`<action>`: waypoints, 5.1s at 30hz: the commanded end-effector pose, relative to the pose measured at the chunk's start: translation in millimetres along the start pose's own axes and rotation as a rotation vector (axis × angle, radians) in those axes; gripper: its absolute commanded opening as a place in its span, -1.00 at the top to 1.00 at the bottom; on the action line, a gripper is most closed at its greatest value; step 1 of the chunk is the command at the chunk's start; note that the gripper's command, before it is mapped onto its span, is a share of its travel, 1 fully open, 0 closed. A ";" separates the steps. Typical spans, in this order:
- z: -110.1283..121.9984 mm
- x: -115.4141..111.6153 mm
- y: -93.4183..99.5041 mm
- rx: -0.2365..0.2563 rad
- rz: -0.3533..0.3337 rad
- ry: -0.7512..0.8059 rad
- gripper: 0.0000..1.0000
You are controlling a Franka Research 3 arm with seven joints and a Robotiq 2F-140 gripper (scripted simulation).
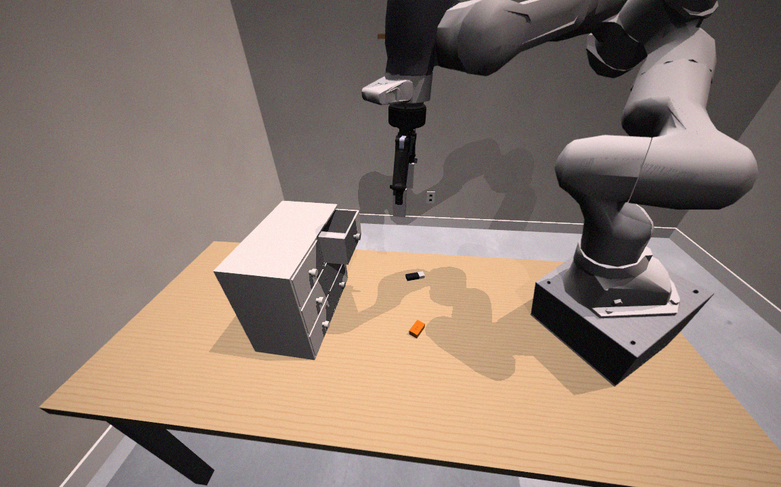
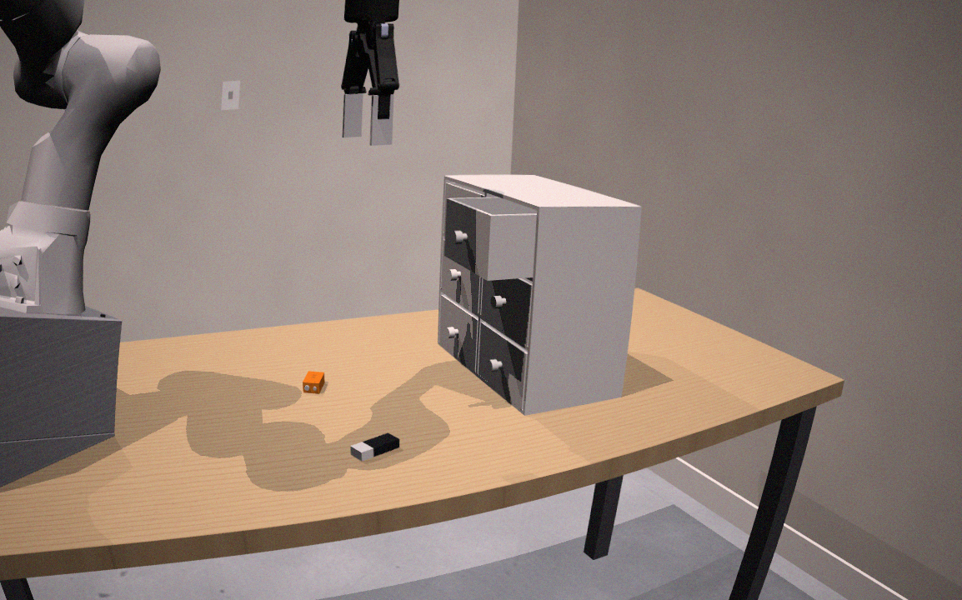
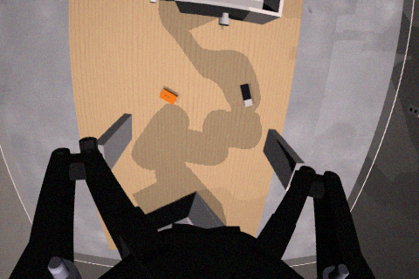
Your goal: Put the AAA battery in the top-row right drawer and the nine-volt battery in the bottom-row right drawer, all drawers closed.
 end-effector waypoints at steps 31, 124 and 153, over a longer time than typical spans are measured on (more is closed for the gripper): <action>3.0 -8.9 3.5 -0.009 -0.014 -0.156 -1.00; 33.8 -75.8 -8.7 -0.036 0.009 -3.122 -1.00; -37.6 -41.3 -56.3 0.423 -0.628 -2.836 -1.00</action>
Point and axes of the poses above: the point where the finger pads meet when closed, its own y axis back along the fingers, its own z axis across the jaws, x = y × z, the point moved 7 cm from there along y, back along the fingers, and after that the axes turned 5 degrees about -y, right-handed, at the moved point
